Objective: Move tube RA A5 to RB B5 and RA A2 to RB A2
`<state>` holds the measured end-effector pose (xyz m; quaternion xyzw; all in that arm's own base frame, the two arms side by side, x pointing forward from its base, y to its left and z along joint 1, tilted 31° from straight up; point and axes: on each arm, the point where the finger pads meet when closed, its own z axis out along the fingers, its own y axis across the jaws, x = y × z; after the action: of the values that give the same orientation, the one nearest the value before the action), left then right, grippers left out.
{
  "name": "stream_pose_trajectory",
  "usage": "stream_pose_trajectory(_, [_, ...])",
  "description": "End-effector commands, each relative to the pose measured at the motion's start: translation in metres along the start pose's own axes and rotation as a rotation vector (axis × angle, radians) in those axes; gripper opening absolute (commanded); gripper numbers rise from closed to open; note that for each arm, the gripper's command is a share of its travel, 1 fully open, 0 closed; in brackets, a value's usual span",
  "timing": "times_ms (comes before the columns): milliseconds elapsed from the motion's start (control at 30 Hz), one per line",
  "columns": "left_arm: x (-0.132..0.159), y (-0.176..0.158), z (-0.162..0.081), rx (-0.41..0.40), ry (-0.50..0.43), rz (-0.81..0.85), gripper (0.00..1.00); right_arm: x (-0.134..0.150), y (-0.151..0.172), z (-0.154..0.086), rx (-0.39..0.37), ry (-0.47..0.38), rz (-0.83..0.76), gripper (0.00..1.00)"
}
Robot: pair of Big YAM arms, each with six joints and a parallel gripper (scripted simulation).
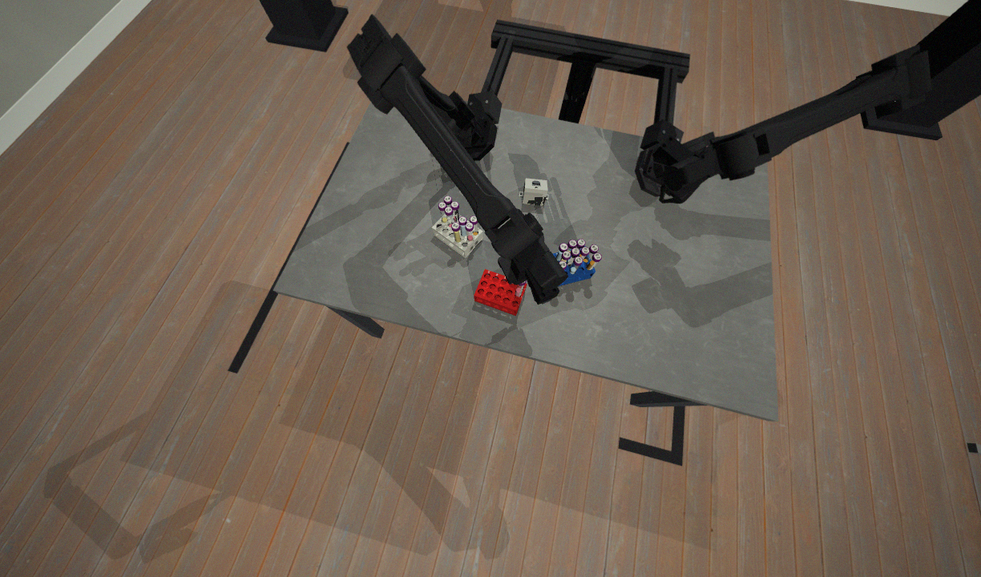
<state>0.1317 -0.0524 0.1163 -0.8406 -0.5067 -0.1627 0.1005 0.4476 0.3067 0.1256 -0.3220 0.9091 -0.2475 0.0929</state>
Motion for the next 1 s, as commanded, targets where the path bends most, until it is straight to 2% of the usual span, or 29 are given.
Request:
stream_pose_trajectory(0, [0.001,0.008,-0.01,-0.024,-0.009,-0.009,0.3,0.003,-0.006,0.008,0.003,0.012,0.002,0.0])
stream_pose_trajectory(367, [0.001,0.008,-0.01,-0.024,-0.009,-0.009,0.3,0.003,-0.01,0.003,0.002,-0.001,0.007,0.0])
stream_pose_trajectory(967, [0.001,0.008,-0.01,-0.024,-0.009,-0.009,0.3,0.002,-0.004,0.021,0.004,0.019,-0.005,0.0])
